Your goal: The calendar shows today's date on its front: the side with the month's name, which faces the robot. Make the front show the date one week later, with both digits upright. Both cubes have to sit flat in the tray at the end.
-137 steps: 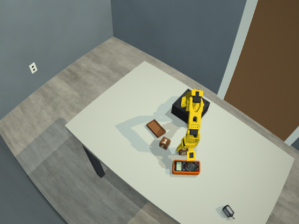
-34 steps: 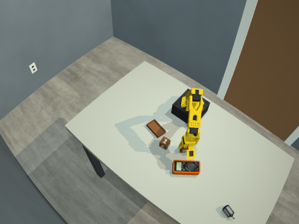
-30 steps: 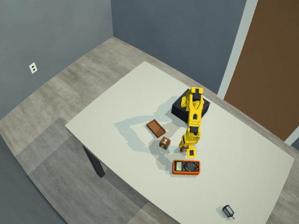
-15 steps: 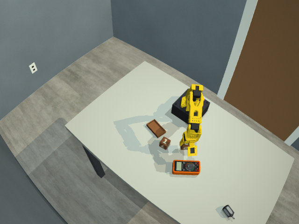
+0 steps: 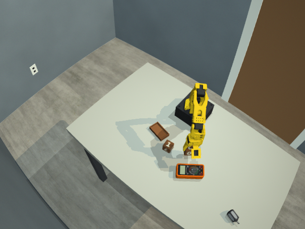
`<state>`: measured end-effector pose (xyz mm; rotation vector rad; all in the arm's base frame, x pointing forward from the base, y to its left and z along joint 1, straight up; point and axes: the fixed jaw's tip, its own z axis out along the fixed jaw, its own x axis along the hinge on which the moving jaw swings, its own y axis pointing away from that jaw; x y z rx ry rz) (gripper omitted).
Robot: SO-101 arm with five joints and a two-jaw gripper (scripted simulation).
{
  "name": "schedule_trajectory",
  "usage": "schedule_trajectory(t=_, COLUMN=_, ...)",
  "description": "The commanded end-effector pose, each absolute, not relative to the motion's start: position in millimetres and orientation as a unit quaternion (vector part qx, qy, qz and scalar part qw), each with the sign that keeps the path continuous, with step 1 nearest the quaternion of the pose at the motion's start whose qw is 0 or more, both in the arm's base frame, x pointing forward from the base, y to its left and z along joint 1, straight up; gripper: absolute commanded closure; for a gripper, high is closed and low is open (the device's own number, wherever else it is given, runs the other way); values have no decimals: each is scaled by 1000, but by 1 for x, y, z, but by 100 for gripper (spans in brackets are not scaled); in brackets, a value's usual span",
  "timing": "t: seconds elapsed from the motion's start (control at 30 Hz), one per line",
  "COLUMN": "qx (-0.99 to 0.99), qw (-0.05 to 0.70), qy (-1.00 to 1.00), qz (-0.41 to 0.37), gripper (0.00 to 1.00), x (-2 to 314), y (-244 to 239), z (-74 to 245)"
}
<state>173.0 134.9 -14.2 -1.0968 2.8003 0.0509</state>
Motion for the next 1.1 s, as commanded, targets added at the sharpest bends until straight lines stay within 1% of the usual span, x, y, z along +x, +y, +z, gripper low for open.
schedule_trajectory(t=0.0, qx=-355, qw=110, qy=928, qz=30, gripper=100, x=175, y=137, z=-13)
schedule_trajectory(t=0.23, qx=-338, qw=176, qy=923, qz=50, gripper=100, x=176, y=137, z=-14)
schedule_trajectory(t=0.73, qx=-330, qw=203, qy=920, qz=59, gripper=100, x=177, y=137, z=-15)
schedule_trajectory(t=0.87, qx=-323, qw=231, qy=915, qz=68, gripper=100, x=179, y=139, z=-17)
schedule_trajectory(t=1.03, qx=-309, qw=283, qy=904, qz=86, gripper=100, x=182, y=140, z=-19)
schedule_trajectory(t=1.07, qx=-309, qw=283, qy=904, qz=86, gripper=100, x=182, y=140, z=-19)
